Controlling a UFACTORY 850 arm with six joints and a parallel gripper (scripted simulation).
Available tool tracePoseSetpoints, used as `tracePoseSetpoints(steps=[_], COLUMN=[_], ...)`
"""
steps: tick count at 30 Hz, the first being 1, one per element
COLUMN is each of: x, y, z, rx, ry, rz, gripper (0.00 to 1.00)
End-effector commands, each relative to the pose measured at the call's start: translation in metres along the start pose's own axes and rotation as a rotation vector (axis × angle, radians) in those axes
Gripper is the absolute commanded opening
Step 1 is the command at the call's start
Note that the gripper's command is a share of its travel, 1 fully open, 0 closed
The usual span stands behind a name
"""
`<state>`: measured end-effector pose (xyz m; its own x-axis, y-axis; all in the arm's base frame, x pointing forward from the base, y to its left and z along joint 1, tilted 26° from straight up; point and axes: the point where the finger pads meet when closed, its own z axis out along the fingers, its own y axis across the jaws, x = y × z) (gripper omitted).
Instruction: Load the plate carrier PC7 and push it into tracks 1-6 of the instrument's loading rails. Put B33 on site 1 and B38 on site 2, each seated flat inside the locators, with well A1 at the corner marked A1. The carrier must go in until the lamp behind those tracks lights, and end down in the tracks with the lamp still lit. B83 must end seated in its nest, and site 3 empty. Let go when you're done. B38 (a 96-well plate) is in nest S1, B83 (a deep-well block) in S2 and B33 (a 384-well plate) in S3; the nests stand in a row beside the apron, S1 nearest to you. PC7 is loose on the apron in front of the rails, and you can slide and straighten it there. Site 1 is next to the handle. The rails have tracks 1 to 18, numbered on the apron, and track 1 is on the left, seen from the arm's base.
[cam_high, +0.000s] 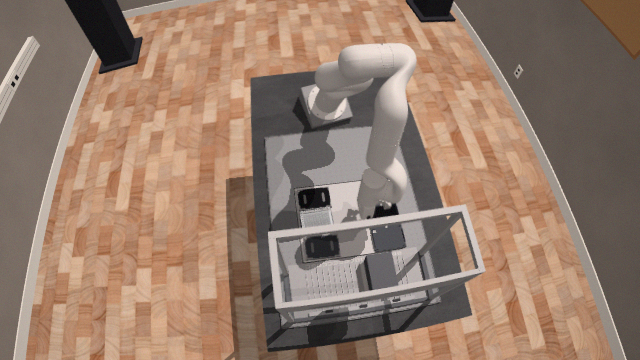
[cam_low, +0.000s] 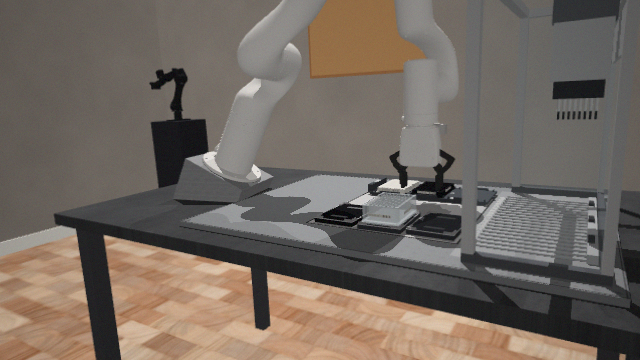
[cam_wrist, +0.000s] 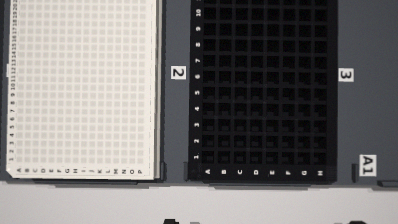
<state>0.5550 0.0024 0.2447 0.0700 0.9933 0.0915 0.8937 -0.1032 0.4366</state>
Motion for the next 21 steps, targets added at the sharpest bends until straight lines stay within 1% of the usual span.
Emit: tracePoseSetpoints(steps=[1, 14, 16, 21], x=[0.0, 0.0, 0.0, 0.0], y=[0.001, 0.001, 0.001, 0.001], z=[-0.005, -0.027, -0.027, -0.035], rx=[0.003, 0.003, 0.003, 0.003], ry=[-0.007, -0.007, -0.007, -0.007], rz=[0.001, 0.001, 0.001, 0.001], gripper=[1.0, 1.0, 1.0, 1.0])
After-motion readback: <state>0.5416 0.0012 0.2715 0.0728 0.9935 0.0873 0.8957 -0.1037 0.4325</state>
